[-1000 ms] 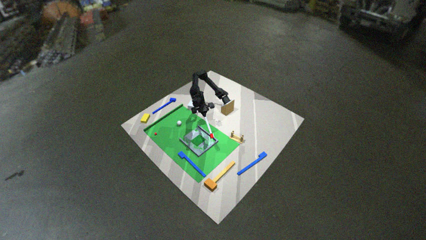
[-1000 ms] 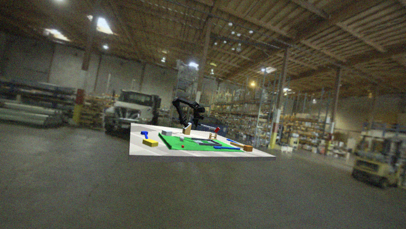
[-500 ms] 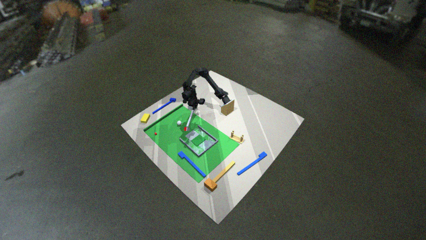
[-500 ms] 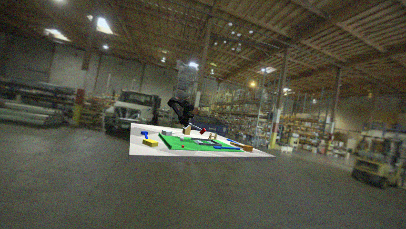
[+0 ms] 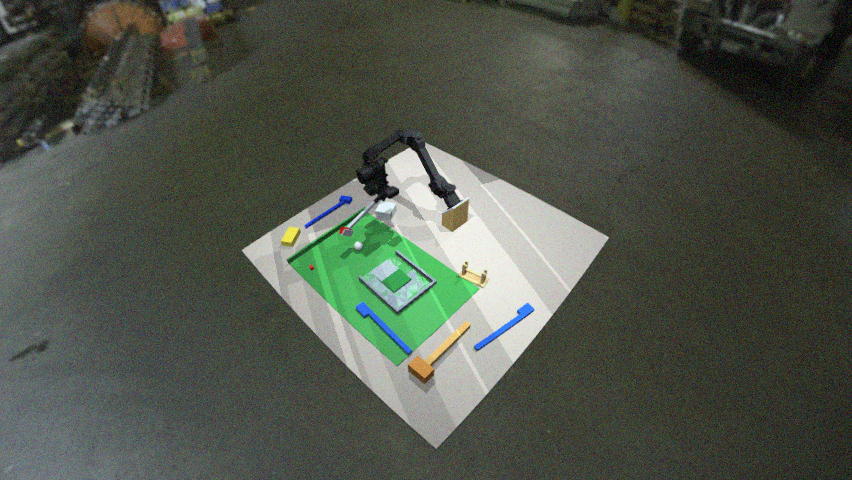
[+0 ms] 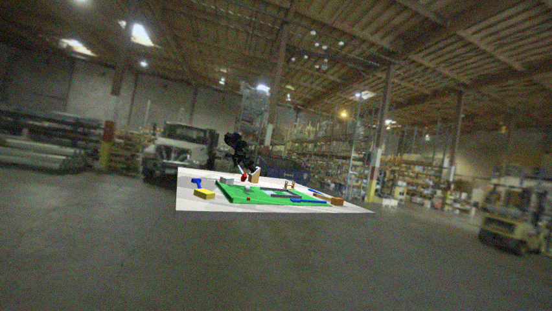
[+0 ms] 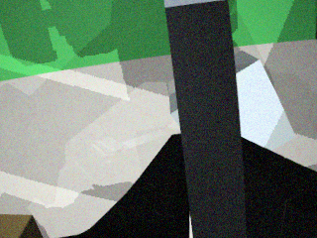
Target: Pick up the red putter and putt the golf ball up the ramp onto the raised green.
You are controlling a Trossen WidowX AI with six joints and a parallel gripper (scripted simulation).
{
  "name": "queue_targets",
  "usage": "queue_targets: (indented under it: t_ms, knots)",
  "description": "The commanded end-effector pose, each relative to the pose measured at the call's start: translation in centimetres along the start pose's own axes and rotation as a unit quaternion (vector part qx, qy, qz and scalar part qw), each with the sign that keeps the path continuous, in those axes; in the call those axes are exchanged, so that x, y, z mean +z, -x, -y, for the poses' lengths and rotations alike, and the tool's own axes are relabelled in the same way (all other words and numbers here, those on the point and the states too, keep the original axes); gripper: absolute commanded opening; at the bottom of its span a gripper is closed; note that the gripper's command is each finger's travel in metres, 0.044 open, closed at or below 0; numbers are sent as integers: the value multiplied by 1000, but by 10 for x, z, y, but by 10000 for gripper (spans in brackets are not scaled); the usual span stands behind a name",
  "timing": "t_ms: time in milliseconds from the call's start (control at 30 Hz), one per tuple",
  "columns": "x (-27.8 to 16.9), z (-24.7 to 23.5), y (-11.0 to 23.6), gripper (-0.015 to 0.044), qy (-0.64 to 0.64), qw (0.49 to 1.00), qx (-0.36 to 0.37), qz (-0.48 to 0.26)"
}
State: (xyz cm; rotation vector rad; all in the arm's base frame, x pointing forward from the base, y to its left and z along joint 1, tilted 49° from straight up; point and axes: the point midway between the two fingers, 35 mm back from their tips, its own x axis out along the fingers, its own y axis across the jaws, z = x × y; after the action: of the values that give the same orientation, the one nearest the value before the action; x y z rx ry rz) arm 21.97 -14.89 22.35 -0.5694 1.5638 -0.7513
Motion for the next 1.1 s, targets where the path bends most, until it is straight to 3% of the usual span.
queue_targets:
  t_ms: [0, 1067]
  knots:
    - [-7, 12, 4, 0, -30, 1000, -7, 5]
    - [-6, 13, -58, 0, -31, 999, -8, 5]
